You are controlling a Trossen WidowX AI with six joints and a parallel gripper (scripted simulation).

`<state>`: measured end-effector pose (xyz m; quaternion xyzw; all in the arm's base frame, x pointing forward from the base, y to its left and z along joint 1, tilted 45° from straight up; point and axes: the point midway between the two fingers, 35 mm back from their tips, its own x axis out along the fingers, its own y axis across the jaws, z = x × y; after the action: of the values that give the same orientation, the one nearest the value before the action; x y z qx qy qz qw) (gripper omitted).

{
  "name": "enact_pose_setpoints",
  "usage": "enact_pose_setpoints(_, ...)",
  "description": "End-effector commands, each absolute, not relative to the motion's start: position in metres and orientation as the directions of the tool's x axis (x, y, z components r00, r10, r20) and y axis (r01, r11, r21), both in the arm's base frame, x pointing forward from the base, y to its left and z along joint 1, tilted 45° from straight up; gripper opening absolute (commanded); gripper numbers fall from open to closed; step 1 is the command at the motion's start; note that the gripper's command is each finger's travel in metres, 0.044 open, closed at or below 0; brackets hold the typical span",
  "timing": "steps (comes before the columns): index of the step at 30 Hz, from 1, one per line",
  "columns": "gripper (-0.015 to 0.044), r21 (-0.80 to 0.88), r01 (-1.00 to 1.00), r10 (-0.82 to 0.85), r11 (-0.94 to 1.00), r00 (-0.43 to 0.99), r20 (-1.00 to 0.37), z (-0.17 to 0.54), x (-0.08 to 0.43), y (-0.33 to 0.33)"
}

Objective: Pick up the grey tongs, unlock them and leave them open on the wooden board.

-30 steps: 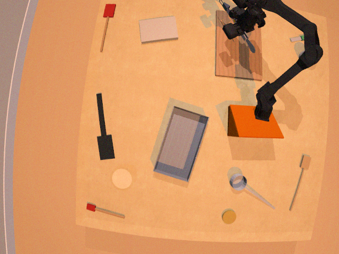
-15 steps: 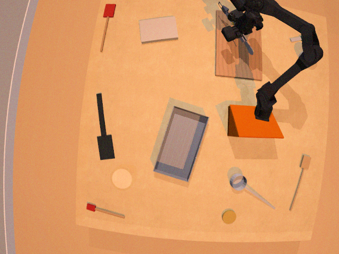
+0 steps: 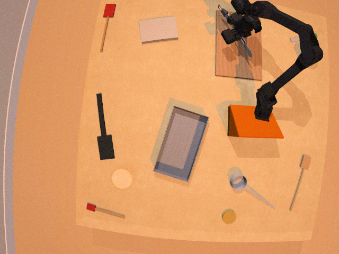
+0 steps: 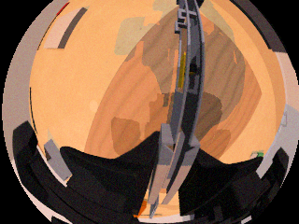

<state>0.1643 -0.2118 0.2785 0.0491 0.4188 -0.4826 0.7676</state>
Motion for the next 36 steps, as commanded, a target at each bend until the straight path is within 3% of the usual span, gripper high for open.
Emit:
enact_pose_setpoints(1, -0.0150, -0.331, 0.780, -0.702, 0.531, 0.187, -0.687, 0.2733, 0.1641, -0.2174)
enact_pose_setpoints(13, -0.0150, -0.333, 0.780, -0.705, 0.530, 0.187, -0.685, 0.2683, 0.1635, -0.2228)
enact_pose_setpoints(36, 0.0440, -0.333, 0.781, -0.704, 0.528, 0.183, -0.686, 0.2687, 0.1632, -0.2222)
